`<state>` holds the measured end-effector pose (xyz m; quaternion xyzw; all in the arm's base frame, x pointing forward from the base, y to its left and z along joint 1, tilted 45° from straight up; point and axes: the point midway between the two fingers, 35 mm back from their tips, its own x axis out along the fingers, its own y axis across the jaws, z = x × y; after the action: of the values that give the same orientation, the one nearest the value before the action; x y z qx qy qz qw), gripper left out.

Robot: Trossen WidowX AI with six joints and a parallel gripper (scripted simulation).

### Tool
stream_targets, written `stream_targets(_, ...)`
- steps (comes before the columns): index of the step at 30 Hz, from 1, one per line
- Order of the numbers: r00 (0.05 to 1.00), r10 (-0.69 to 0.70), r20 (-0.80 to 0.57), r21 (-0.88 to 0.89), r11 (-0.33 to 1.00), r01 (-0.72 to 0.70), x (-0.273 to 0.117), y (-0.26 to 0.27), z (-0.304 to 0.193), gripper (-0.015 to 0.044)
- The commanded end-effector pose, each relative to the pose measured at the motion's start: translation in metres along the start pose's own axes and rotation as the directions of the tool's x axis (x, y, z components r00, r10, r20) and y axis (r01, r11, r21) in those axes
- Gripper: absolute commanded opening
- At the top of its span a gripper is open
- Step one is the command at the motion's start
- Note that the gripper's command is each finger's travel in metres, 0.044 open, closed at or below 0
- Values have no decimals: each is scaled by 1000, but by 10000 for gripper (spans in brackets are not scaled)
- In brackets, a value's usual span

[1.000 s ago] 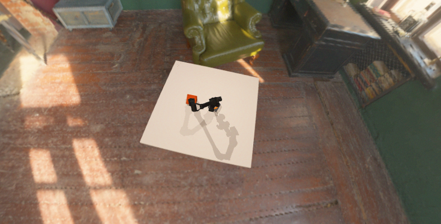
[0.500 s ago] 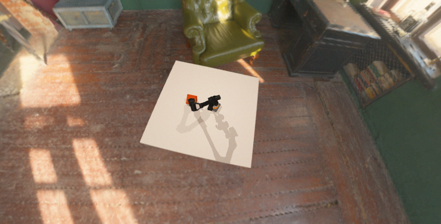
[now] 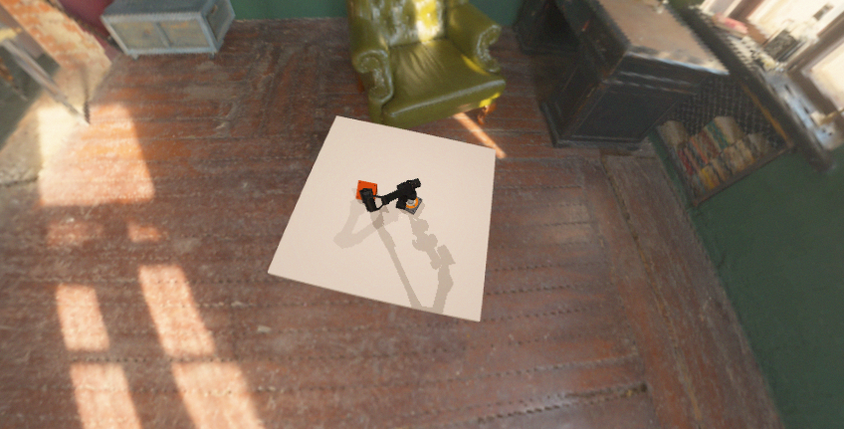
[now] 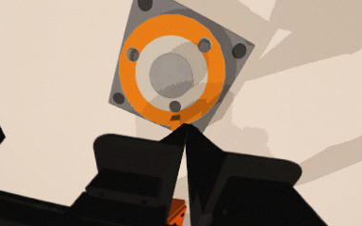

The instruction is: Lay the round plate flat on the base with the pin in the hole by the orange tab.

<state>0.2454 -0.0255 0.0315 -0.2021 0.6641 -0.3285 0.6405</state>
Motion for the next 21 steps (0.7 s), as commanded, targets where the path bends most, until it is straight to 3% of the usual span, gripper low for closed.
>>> stream_targets(1, 1000, -4, -13, -6, 1000, 4, 3, 5, -5, 0)
stream_targets(21, 1000, -3, -13, -6, 1000, 3, 3, 21, -6, 0)
